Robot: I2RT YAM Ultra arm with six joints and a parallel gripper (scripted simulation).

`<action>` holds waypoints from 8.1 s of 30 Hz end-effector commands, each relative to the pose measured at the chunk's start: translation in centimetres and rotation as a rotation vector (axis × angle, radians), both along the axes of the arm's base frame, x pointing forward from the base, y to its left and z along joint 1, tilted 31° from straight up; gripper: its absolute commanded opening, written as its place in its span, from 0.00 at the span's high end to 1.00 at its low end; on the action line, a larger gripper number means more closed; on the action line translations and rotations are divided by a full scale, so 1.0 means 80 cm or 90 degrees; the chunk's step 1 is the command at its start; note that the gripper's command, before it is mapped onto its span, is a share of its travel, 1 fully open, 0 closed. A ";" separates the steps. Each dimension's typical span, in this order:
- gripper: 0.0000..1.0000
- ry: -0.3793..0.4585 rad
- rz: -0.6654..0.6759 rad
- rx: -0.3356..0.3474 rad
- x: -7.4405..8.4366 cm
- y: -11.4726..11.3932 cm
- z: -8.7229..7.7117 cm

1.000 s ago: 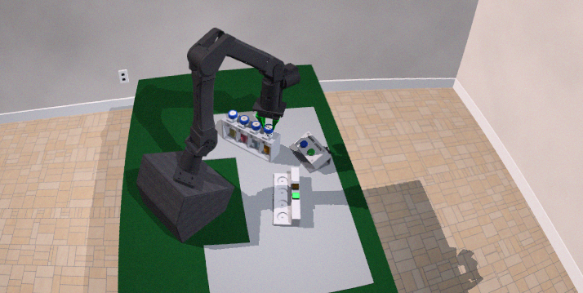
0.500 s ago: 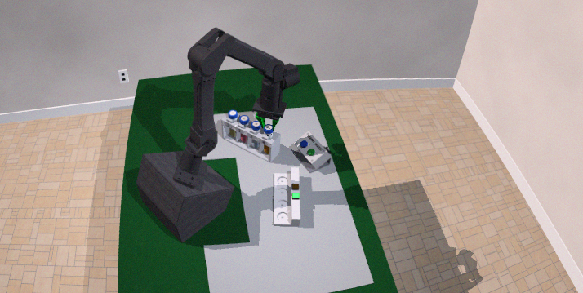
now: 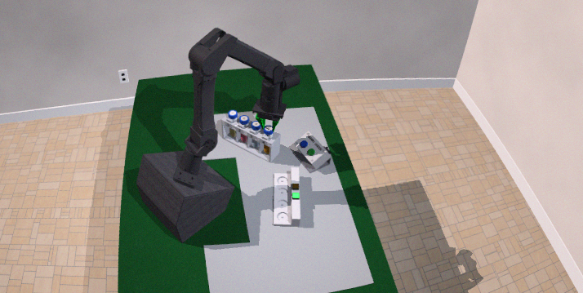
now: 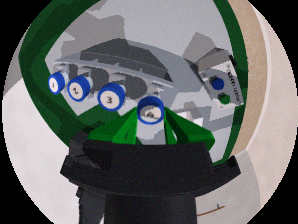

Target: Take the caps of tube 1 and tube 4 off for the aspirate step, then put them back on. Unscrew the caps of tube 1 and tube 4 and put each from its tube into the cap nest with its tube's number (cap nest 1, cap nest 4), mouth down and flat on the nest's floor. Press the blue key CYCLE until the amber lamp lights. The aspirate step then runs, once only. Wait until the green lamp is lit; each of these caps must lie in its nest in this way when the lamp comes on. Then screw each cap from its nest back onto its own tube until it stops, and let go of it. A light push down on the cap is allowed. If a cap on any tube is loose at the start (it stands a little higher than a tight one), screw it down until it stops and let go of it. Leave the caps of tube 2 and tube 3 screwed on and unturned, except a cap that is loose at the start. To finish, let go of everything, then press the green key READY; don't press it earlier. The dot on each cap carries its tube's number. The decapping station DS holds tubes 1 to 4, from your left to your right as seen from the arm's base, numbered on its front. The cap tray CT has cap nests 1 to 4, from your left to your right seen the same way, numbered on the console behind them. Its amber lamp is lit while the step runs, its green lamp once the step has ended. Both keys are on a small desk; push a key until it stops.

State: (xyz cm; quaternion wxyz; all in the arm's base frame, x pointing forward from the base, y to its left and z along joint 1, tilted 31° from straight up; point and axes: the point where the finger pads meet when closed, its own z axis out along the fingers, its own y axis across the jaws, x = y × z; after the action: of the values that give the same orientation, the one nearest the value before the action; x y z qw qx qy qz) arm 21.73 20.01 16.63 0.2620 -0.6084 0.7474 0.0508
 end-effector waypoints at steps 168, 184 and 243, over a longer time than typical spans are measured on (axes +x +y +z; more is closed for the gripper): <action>1.00 0.127 -0.288 0.119 0.006 0.006 -0.007; 1.00 0.246 -0.541 0.218 0.006 0.006 -0.008; 1.00 0.059 -0.143 0.062 0.005 0.005 -0.007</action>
State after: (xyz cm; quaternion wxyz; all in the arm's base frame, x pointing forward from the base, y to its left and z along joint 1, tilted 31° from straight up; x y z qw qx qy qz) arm 22.13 20.45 15.68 0.2553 -0.5052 0.8200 0.0848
